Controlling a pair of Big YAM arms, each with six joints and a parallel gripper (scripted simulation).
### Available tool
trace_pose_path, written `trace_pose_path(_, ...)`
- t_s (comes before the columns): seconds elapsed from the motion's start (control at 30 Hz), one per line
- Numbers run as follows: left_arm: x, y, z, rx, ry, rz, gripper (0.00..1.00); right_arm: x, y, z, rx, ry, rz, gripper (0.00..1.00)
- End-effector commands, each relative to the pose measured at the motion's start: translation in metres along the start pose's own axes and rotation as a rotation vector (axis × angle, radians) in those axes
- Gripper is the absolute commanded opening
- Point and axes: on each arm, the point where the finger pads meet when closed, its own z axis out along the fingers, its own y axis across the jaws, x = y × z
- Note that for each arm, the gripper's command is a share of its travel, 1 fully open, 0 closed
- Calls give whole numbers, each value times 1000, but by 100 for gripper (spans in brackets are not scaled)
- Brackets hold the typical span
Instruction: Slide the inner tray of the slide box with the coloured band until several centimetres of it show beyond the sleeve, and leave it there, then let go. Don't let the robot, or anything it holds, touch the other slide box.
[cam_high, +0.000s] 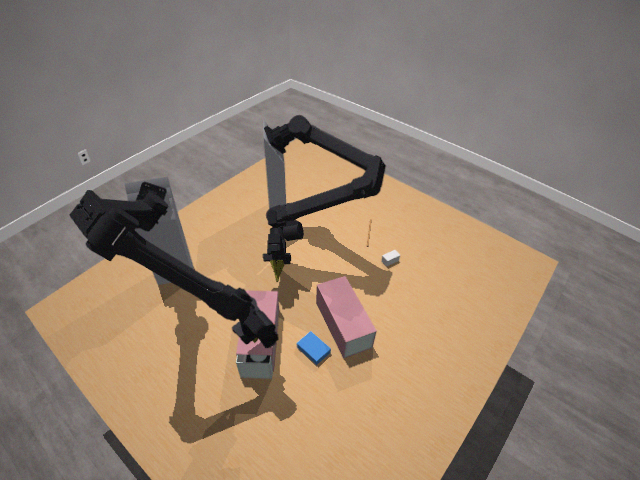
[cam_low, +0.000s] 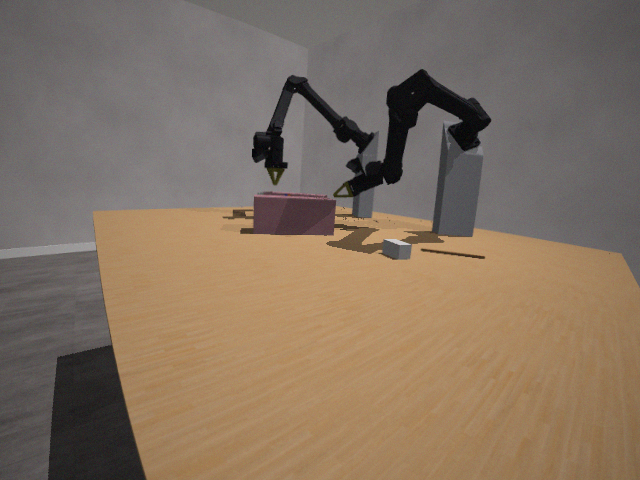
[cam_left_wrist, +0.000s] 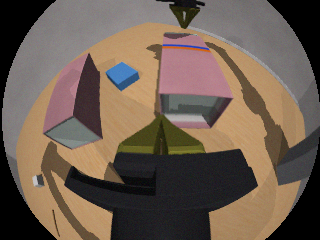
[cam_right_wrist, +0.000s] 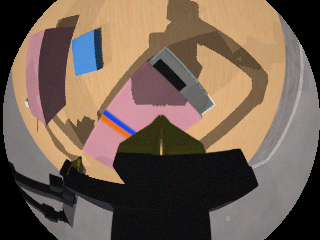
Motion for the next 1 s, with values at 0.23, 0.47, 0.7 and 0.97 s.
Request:
trace_pose_path(0.23,7,81,-23,-66,6,-32,0,-39,-38,-14,28,-80,36,0)
trace_pose_path(0.47,21,108,-29,-38,46,-85,0,-43,-35,-12,-29,-103,-33,0)
trace_pose_path(0.7,40,175,-32,-76,82,-128,0,-61,-48,-17,-80,-166,-66,0)
trace_pose_path(0.97,58,255,-49,-143,114,-169,0,-83,-65,-28,-114,-246,-104,0)
